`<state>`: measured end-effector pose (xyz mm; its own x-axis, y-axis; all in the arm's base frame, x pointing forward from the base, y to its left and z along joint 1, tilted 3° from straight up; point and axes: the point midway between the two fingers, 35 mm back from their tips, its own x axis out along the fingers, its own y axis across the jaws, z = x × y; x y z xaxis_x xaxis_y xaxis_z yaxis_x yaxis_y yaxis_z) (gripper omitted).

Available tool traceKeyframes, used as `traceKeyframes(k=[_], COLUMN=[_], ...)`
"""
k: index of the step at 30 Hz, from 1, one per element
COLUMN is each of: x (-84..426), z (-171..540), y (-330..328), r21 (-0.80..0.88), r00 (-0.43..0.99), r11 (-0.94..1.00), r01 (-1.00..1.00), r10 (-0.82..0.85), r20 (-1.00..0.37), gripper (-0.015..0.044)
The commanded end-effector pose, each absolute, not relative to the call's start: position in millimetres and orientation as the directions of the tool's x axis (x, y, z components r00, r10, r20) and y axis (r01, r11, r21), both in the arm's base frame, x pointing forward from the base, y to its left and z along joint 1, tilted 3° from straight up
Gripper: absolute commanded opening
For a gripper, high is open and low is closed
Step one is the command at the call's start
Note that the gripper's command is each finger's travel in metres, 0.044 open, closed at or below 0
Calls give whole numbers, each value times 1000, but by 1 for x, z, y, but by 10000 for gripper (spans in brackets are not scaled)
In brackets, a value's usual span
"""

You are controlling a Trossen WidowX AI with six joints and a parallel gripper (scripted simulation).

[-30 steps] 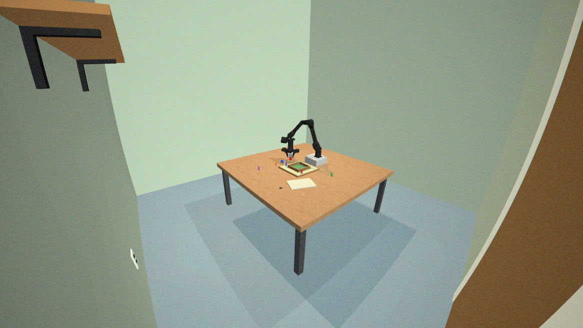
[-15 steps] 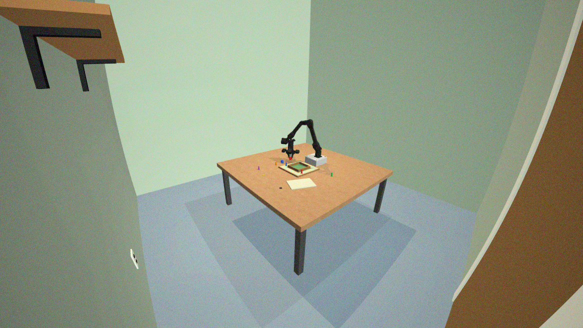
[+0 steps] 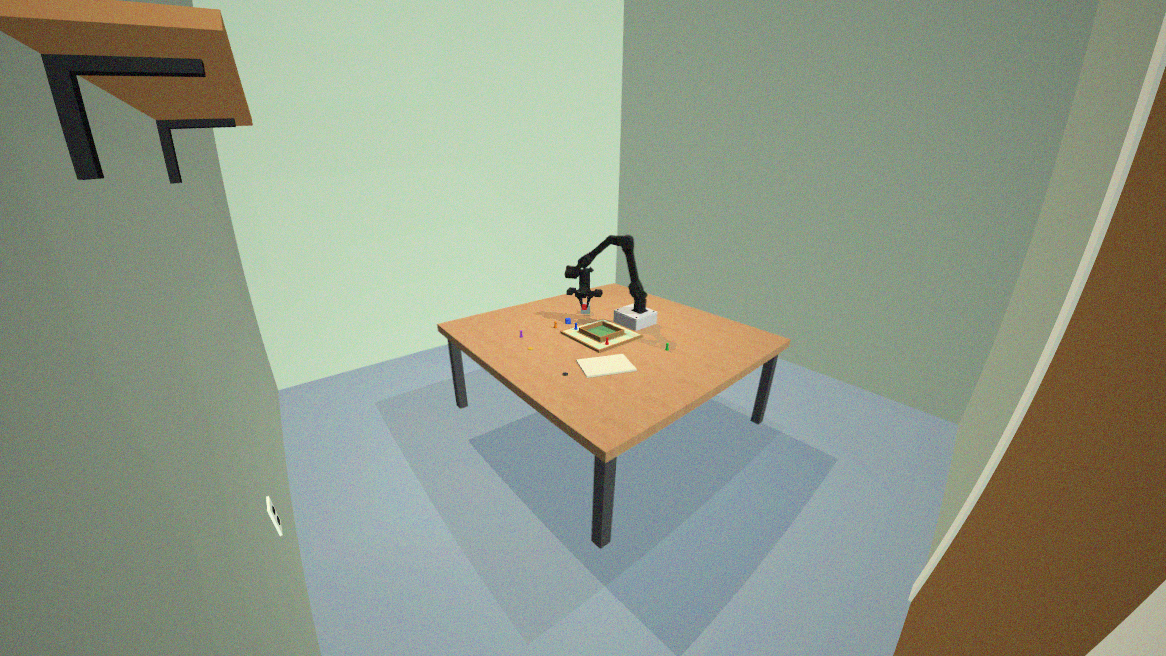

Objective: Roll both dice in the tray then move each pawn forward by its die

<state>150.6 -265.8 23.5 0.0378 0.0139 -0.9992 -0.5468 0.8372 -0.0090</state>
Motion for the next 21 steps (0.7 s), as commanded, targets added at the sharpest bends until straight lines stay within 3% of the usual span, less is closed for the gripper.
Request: traceKeyframes(k=[1, 8, 21], x=[151, 145, 183], z=[50, 100, 96], y=[-267, -260, -229], r21=[-19, -19, -14], r00=[47, 46, 47], r11=[836, 836, 890], r01=[-548, -548, -456], r10=[8, 8, 9], r20=[-999, -999, -999], gripper=[0, 0, 0])
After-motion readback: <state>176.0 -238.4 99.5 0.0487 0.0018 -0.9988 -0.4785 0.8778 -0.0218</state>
